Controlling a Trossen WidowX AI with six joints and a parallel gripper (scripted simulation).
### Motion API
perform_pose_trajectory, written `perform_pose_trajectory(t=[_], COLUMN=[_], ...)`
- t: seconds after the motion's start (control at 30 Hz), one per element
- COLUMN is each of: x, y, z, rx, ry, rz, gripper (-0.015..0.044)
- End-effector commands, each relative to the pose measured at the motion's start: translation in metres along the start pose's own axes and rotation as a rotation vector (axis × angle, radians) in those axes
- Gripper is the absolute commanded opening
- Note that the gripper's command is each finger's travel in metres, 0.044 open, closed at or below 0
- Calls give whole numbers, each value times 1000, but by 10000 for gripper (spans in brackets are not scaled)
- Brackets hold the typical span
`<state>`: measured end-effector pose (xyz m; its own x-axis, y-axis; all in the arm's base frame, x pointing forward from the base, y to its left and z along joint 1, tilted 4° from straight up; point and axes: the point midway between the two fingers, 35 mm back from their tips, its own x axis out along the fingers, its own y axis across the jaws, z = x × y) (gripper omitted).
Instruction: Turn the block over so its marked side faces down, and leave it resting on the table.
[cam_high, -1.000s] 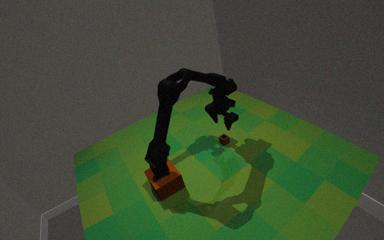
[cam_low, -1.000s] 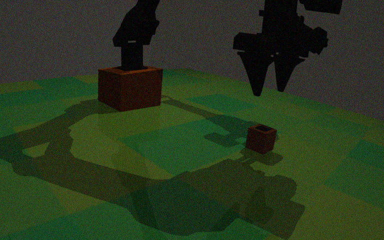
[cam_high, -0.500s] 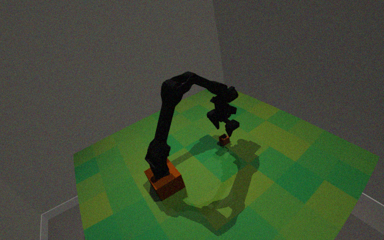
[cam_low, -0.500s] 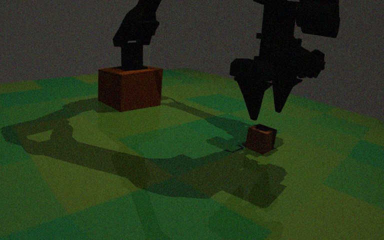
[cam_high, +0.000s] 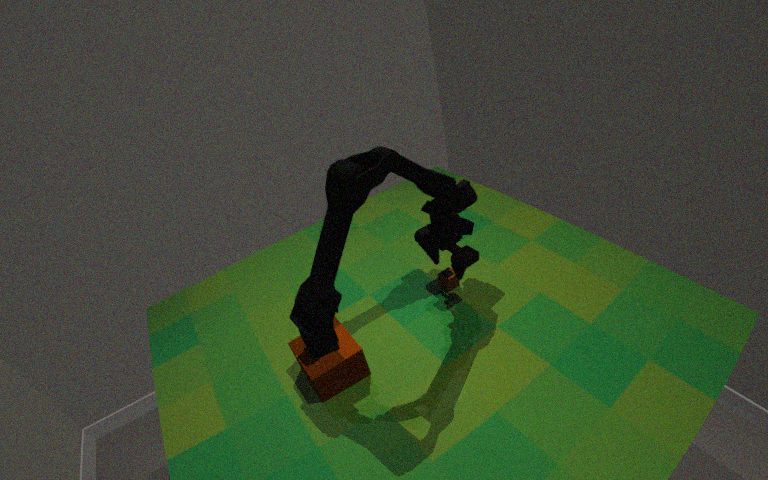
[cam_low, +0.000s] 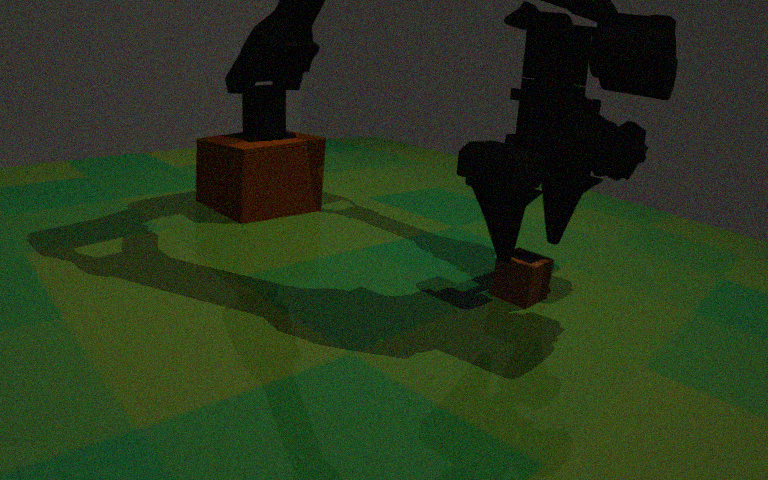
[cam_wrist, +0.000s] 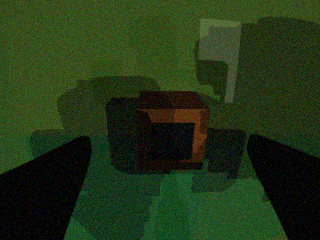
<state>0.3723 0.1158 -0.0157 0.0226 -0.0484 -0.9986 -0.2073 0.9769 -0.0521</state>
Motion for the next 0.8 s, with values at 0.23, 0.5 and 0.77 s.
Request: perform_pose_trajectory(t=[0.23, 0.5, 0.77], x=[22, 23, 23], y=[-1, -1, -1], z=[-4, -4, -4], rx=[4, 4, 4], ry=[11, 11, 11], rz=[-2, -2, -2], gripper=[440, 282, 131])
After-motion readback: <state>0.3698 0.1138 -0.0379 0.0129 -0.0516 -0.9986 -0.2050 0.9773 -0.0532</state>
